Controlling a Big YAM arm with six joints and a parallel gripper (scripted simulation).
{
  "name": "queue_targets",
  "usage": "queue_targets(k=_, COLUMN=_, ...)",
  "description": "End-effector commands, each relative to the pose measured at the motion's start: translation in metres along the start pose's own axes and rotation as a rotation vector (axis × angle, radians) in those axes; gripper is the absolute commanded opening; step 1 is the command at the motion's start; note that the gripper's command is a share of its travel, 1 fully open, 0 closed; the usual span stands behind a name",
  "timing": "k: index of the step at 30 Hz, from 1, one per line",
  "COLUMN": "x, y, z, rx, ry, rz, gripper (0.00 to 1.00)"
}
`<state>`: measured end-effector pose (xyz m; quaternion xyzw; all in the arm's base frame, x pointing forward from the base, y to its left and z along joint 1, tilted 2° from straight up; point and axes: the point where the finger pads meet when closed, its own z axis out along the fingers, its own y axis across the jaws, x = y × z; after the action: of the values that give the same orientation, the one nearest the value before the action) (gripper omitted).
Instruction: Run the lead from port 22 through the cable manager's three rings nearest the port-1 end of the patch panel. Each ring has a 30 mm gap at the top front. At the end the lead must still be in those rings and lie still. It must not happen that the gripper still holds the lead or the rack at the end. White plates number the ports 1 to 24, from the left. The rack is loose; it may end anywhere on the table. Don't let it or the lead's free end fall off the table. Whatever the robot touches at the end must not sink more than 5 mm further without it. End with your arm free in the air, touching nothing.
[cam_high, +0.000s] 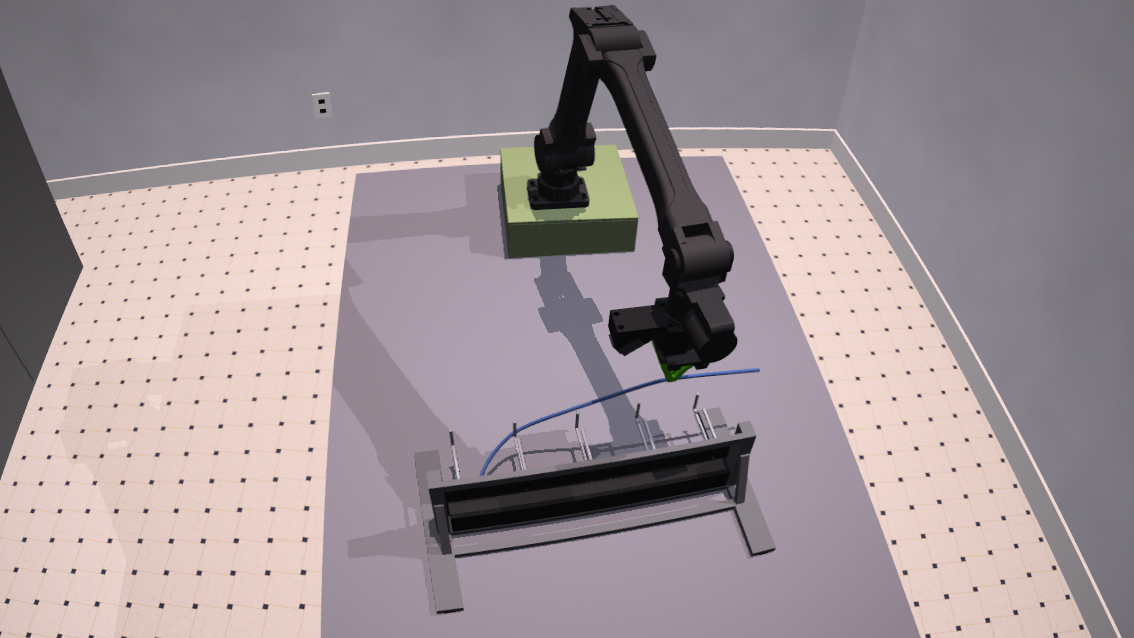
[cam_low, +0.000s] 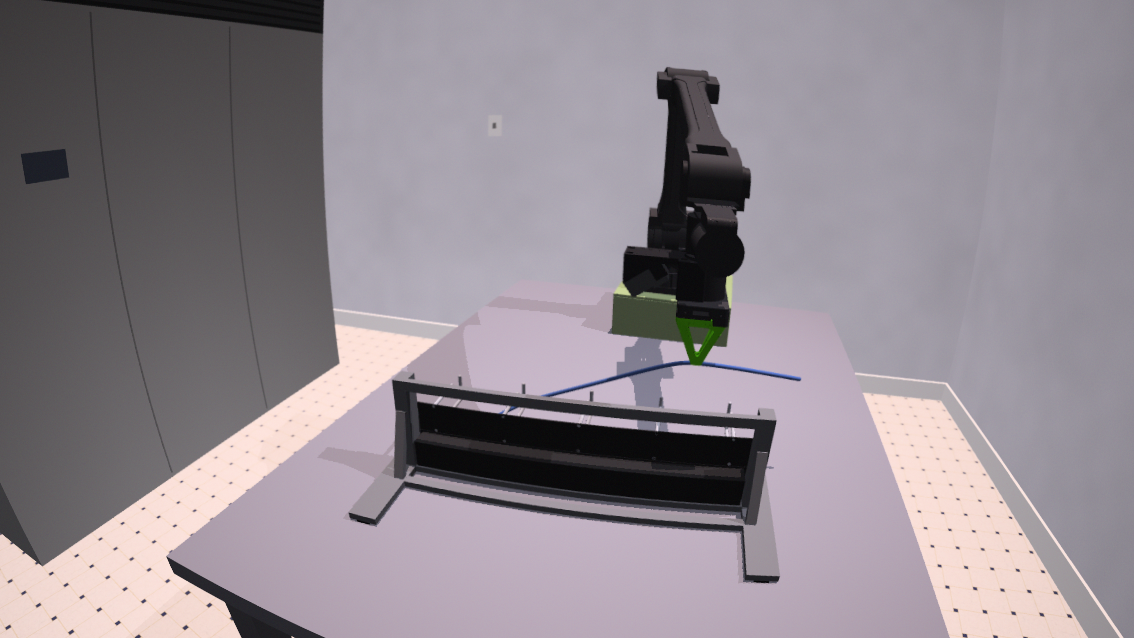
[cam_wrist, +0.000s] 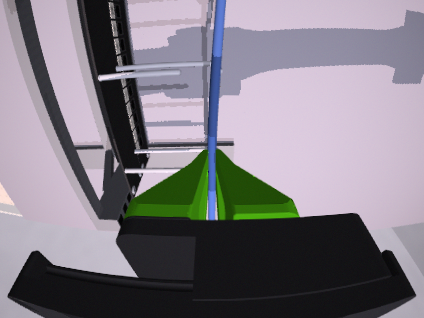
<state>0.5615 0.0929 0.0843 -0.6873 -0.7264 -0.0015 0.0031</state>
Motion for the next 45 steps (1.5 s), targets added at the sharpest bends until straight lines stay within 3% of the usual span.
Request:
queue_targets(k=1, x=0.017, y=0.028, z=-0.052, rx=-0.105, ry=0.018, rz=-0.007, gripper=0.00)
queue_targets(k=25, x=0.017, y=0.028, z=-0.050, rx=-0.102, ry=0.018, rz=-0.007, gripper=0.00)
queue_targets(k=37, x=0.017, y=0.034, z=-0.025, rx=-0.094, ry=0.017, rz=-0.007, gripper=0.00)
queue_targets(k=39, x=0.017, y=0.034, z=-0.025, rx=-0.094, ry=0.017, rz=-0.007, gripper=0.00)
queue_targets(k=40, x=0.017, y=0.034, z=-0.040, rx=-0.121, ry=0.020, rz=-0.007, gripper=0.00)
queue_targets(k=45, x=0.017, y=0.034, z=-0.019, rx=-0.093, ry=0.017, rz=-0.007, gripper=0.00)
